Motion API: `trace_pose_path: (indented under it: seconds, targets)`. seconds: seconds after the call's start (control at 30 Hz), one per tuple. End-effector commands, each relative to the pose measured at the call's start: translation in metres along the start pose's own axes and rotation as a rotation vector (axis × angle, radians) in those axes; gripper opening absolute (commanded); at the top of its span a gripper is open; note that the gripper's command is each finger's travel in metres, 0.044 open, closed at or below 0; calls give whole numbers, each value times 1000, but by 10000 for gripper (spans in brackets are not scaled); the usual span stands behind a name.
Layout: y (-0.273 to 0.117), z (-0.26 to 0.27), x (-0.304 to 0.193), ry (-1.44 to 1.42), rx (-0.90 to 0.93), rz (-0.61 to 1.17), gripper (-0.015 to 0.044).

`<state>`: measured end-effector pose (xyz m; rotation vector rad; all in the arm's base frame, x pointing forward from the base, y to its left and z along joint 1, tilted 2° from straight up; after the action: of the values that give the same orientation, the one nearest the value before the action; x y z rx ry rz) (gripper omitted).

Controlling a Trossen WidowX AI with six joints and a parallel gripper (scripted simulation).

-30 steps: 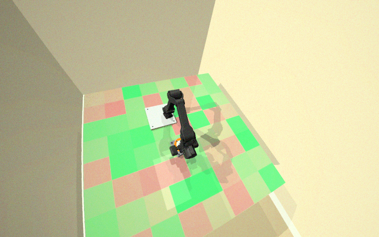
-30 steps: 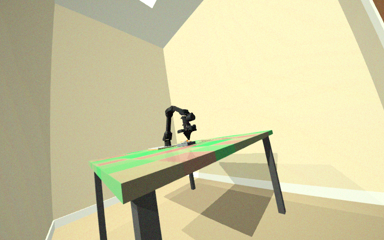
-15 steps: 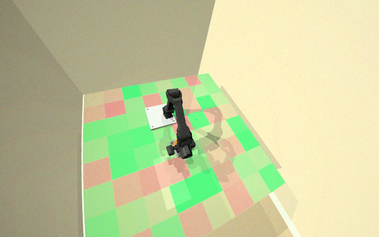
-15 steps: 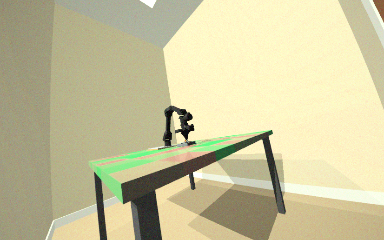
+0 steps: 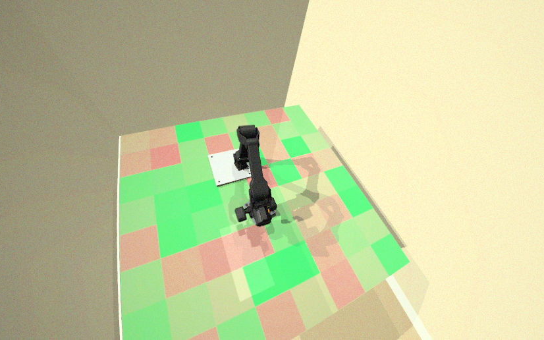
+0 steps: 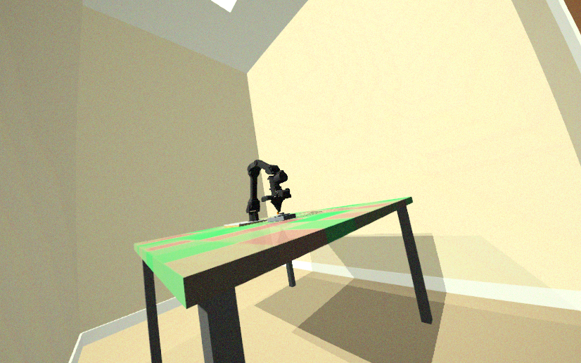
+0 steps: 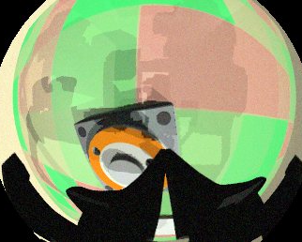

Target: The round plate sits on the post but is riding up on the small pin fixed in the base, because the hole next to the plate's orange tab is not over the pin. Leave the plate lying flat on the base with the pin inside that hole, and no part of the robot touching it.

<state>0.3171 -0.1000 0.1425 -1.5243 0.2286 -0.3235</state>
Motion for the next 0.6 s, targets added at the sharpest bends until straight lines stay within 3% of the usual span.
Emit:
trace_pose_path:
  seconds: [0.0,0.57]
  targets:
    - [3,-3,-5,-3,-5,14,0]
    - [0,-8,-10,-3,-5,14,0]
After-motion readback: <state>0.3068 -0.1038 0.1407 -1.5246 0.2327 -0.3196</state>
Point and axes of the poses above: the point midway between the two fingers, 35 mm back from their tips, its own y axis out along the fingers, its own z axis across the jaws, x = y × z, the point moved 6 cm from there along -y, back along the fingers, and after that the axes turned 9 degrees about y, right-handed, at the moved point
